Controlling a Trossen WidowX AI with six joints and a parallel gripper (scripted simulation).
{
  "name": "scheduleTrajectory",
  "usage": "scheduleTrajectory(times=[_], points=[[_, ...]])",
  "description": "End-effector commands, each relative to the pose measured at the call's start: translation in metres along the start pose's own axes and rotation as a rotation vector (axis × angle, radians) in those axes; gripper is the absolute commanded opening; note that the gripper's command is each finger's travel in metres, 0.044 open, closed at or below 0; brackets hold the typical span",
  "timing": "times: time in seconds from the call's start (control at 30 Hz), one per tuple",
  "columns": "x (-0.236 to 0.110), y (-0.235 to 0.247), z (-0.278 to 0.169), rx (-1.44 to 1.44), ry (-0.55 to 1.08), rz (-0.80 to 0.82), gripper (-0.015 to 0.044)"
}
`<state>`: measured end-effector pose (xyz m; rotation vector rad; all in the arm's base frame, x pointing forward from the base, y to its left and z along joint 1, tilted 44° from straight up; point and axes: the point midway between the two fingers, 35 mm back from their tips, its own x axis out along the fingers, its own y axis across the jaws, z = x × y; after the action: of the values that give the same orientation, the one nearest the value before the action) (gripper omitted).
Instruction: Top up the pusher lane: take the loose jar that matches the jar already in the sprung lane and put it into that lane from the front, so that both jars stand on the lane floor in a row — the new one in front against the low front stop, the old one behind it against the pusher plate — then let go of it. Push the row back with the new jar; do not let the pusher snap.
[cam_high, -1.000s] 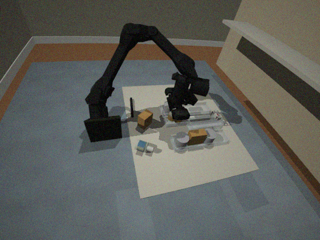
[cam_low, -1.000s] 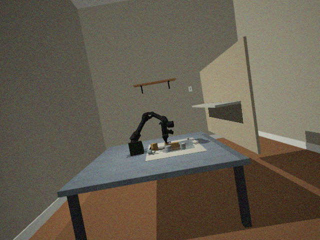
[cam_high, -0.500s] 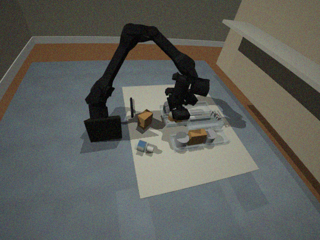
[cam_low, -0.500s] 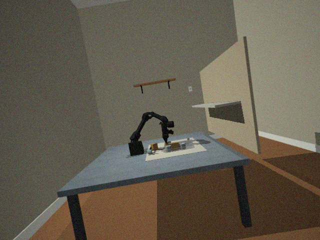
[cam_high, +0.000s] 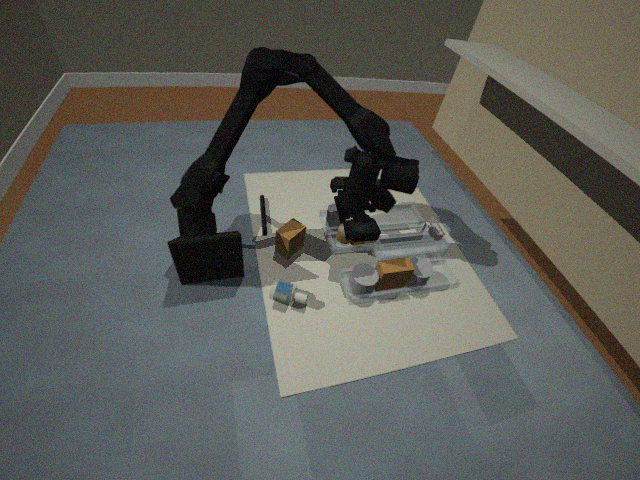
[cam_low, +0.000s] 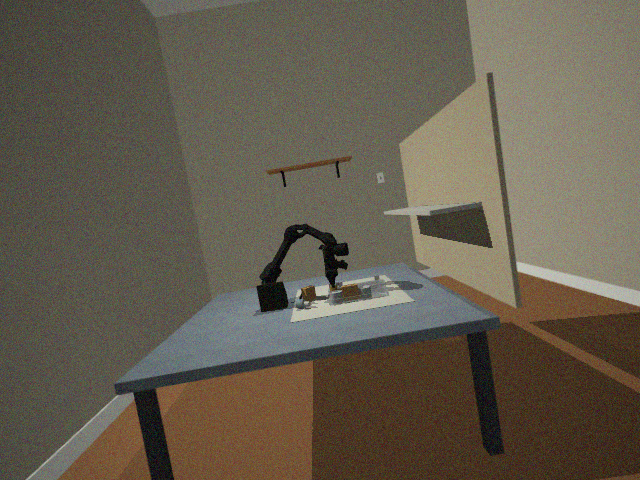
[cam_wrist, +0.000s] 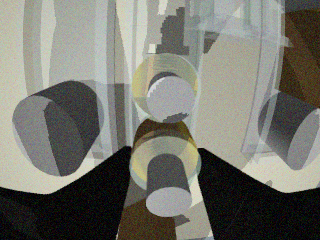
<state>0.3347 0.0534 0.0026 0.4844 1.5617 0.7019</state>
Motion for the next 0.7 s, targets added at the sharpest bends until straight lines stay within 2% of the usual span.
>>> scheduleTrajectory(times=[0.0, 0.67], points=[[0.0020, 0.0012, 0.0051, -0.009, -0.019, 0.008, 0.0000], [0.0095, 0.0013, 0.0045, -0.009, -0.019, 0.009, 0.0000]])
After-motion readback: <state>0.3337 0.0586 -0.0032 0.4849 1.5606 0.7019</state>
